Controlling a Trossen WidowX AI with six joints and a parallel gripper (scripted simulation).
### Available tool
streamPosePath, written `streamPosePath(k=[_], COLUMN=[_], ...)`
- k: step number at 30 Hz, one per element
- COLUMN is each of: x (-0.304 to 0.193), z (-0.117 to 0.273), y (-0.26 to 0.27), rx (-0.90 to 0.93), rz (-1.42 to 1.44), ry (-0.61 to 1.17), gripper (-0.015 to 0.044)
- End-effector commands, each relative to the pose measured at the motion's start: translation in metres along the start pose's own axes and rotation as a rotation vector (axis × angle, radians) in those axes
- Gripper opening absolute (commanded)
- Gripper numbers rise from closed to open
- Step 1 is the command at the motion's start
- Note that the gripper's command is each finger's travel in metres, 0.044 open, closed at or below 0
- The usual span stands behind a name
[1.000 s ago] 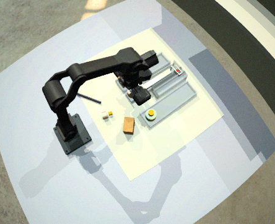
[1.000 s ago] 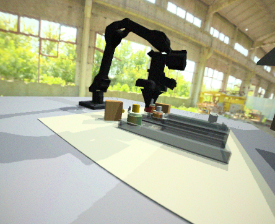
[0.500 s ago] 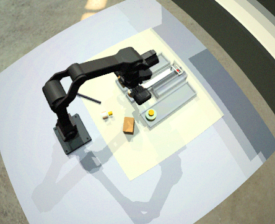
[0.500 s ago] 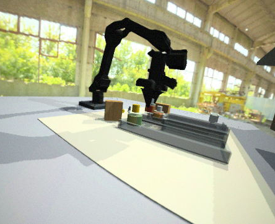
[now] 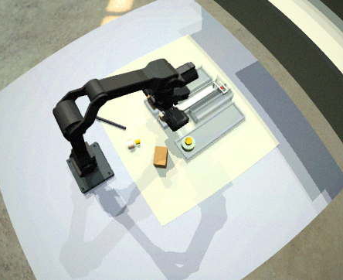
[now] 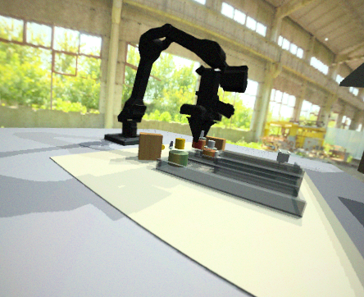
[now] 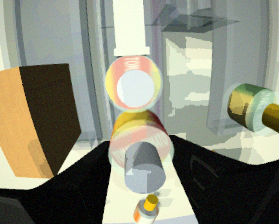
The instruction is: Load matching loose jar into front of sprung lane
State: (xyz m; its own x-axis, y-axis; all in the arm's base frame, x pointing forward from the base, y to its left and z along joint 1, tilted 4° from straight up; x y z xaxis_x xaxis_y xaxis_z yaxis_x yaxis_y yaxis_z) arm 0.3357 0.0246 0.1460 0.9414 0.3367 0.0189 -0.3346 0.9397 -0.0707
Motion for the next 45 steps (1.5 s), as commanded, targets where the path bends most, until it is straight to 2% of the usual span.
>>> streamPosePath(k=[1,45], x=[0.0064,0.0102], z=[0.0035,-0.0007], y=[-0.0013,-0.0023], rx=[-0.004,-0.004], rz=[0.0,0.0], ry=[-0.034,-0.035], gripper=[0.0,0.0])
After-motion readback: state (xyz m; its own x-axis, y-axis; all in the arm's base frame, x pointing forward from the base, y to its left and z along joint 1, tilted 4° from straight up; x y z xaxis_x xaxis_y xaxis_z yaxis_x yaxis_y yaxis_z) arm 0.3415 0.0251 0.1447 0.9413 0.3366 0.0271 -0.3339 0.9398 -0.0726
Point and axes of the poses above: the point midway between the two fingers, 35 mm back from their tips, its own z axis back along the fingers, its own y axis across the jaws, x = y × z, the point moved 5 cm from there along z, back along the fingers, and after that the axes turned 14 degrees about z, right-handed, at the moved point
